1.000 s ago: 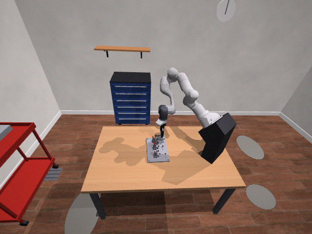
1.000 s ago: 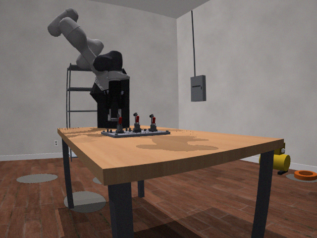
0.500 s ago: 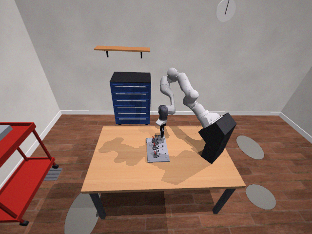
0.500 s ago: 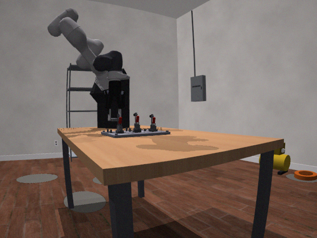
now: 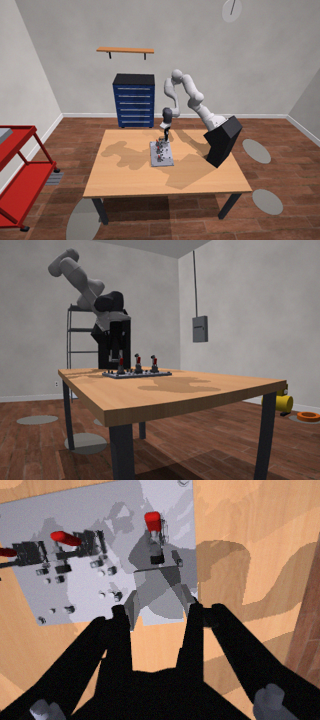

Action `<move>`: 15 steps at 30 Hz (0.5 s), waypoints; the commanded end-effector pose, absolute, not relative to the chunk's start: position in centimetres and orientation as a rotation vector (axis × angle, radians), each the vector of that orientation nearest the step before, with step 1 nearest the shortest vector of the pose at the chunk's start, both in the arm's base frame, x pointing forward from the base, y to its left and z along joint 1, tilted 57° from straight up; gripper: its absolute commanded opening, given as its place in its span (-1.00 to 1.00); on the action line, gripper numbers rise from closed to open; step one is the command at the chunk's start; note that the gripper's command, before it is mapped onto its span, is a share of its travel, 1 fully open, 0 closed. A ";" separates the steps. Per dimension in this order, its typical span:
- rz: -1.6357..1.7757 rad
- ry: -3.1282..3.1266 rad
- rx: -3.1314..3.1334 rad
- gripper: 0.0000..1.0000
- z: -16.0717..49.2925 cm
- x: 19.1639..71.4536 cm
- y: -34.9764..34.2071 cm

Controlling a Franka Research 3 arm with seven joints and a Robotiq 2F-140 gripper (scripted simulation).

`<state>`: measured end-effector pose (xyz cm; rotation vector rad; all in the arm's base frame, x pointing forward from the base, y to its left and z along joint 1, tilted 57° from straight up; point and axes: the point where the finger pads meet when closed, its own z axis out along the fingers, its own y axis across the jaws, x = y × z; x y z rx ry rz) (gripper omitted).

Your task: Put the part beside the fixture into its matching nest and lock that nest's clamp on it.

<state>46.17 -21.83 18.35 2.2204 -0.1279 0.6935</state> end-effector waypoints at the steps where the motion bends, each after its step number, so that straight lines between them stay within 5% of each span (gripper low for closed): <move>1: 0.700 -0.135 2.226 -1.00 18.3 46.2 -21.7; 15: 0.700 -0.135 2.226 -1.00 17.8 46.7 -22.4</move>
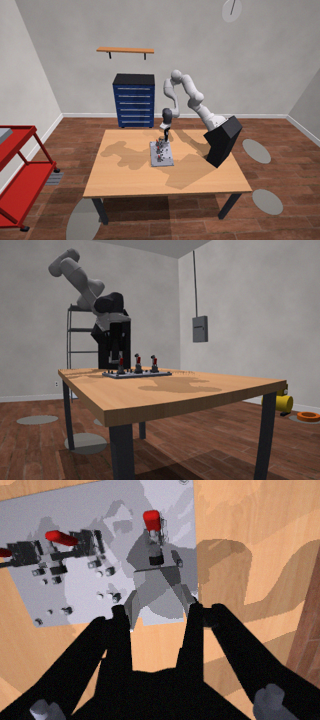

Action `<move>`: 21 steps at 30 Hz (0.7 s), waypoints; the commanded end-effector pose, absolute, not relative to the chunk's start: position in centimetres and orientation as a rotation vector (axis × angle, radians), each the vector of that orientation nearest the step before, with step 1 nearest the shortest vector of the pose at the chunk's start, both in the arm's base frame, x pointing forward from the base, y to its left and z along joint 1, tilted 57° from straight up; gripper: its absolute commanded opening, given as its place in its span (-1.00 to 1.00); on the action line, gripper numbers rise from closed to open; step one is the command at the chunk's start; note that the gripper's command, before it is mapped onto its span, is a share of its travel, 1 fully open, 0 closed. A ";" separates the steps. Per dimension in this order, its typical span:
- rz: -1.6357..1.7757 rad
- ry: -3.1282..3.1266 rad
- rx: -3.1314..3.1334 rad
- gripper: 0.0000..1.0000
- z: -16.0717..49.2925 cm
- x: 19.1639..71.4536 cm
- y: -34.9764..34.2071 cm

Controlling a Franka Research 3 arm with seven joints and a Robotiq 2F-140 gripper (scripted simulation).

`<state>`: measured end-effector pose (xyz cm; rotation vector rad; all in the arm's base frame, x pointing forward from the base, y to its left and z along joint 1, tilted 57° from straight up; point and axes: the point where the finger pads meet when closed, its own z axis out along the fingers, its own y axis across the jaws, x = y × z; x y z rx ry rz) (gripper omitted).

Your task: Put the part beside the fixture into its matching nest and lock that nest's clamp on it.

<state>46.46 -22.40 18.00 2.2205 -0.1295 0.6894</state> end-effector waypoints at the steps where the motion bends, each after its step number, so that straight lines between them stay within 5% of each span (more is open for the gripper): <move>1: 0.700 -0.135 2.226 -1.00 17.8 46.8 -22.5; 21: 0.700 -0.135 2.226 -1.00 16.3 48.1 -24.5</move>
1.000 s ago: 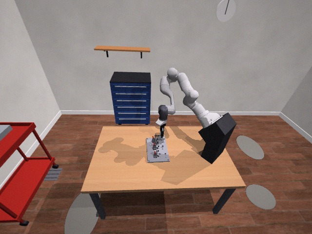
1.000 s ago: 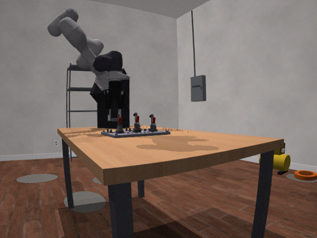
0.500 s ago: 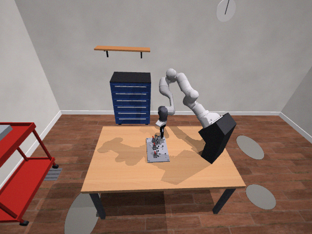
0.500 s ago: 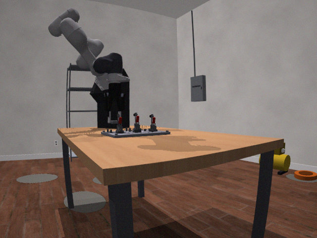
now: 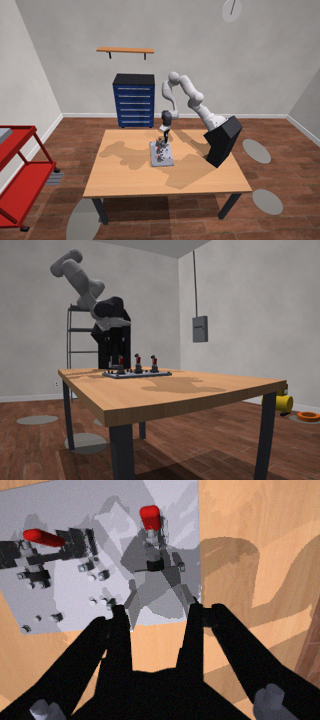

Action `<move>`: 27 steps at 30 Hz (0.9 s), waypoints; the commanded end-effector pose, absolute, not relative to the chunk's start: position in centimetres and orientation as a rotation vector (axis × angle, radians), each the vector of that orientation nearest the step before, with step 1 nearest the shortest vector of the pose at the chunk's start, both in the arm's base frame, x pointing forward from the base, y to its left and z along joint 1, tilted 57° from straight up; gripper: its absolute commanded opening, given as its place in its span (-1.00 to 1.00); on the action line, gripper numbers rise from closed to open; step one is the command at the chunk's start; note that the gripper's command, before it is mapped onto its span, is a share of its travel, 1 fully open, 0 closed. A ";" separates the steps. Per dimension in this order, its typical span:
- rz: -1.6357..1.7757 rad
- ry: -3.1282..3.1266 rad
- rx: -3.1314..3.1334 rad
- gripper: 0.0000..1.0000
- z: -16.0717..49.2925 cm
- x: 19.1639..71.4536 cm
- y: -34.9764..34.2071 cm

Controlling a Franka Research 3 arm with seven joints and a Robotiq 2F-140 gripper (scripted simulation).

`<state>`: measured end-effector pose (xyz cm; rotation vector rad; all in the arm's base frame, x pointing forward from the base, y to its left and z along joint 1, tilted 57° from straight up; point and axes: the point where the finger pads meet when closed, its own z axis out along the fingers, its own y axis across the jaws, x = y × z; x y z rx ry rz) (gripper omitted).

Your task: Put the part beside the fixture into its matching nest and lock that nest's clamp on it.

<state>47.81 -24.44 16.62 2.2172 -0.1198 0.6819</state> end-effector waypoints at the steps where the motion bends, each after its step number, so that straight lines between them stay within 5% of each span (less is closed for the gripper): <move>1: 0.700 -0.135 2.226 -1.00 16.2 48.2 -24.6; 27: 0.700 -0.135 2.226 -1.00 15.6 48.8 -25.5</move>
